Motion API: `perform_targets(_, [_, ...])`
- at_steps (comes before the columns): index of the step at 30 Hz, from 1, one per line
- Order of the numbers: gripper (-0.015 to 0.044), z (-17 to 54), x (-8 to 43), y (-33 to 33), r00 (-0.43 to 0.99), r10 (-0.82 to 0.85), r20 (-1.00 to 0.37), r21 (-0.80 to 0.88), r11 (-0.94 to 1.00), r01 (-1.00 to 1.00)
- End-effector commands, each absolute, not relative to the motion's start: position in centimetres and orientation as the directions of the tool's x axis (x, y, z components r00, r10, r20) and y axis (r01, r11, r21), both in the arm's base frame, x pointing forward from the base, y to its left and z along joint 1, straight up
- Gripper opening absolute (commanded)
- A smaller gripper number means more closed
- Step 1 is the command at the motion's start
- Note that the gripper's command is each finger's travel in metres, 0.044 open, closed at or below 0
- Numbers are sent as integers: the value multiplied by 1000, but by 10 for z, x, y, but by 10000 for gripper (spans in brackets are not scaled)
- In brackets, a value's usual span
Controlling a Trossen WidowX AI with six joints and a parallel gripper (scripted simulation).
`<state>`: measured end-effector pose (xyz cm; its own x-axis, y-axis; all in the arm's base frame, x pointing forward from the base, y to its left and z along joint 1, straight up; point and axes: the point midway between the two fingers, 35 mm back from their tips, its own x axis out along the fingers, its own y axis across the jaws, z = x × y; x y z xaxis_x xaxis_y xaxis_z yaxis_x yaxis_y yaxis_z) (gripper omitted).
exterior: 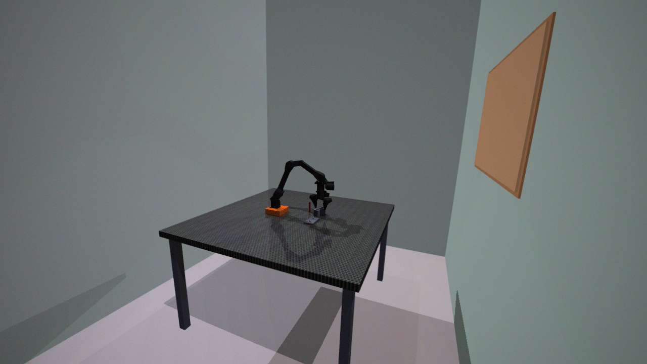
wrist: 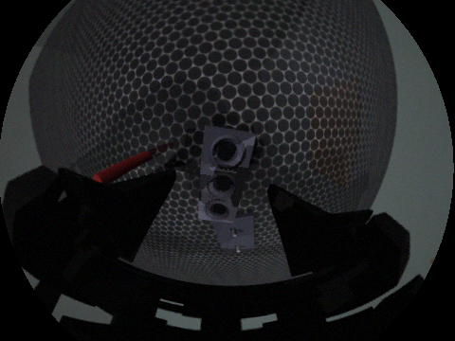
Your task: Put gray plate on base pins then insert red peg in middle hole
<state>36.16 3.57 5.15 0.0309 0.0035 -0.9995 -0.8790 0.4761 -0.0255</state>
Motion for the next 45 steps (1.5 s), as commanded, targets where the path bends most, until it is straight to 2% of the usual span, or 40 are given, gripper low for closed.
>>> perform_targets(1, [440,43,361,35,25,0,-1000,-22,471,-882])
perform_targets(23, [440,10,361,35,25,0,-1000,-22,471,-882])
perform_targets(35, [125,10,361,35,25,0,-1000,-22,471,-882])
perform_targets(45, [58,10,361,35,25,0,-1000,-22,471,-882])
